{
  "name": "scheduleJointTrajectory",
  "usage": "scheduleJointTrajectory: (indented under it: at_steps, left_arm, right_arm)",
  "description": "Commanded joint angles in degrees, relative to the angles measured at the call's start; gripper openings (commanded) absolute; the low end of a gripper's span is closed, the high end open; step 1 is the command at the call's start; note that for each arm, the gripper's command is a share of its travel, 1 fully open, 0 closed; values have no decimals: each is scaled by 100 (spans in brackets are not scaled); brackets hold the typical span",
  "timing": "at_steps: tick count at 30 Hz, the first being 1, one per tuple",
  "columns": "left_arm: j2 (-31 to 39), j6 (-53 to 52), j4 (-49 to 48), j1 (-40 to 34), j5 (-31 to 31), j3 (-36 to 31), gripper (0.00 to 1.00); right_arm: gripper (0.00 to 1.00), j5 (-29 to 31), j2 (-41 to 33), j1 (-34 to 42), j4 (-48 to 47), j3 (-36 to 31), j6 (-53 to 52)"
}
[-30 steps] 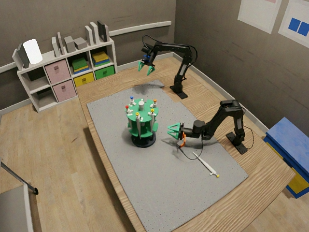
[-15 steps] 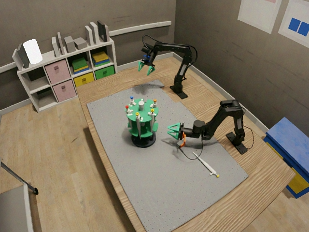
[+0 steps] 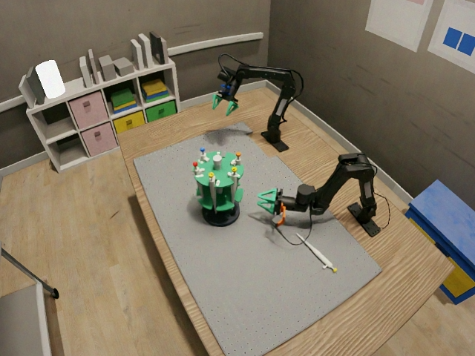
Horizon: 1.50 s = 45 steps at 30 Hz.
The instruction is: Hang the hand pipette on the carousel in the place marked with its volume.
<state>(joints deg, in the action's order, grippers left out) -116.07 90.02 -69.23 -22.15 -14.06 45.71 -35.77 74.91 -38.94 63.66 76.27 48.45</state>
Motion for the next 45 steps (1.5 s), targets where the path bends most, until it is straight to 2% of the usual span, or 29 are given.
scheduleJointTrajectory:
  at_steps: [1,18,27,45]
  left_arm:
    - [180,-7,-101,-12,2,195,49]
    - [180,-7,-101,-12,2,195,49]
    - [314,-5,229,-27,15,273,49]
    - [302,-6,111,-27,15,291,49]
  right_arm:
    - [100,-134,56,-64,-52,58,60]
    - [100,-134,56,-64,-52,58,60]
    - [100,-134,56,-64,-52,58,60]
    - [100,-134,56,-64,-52,58,60]
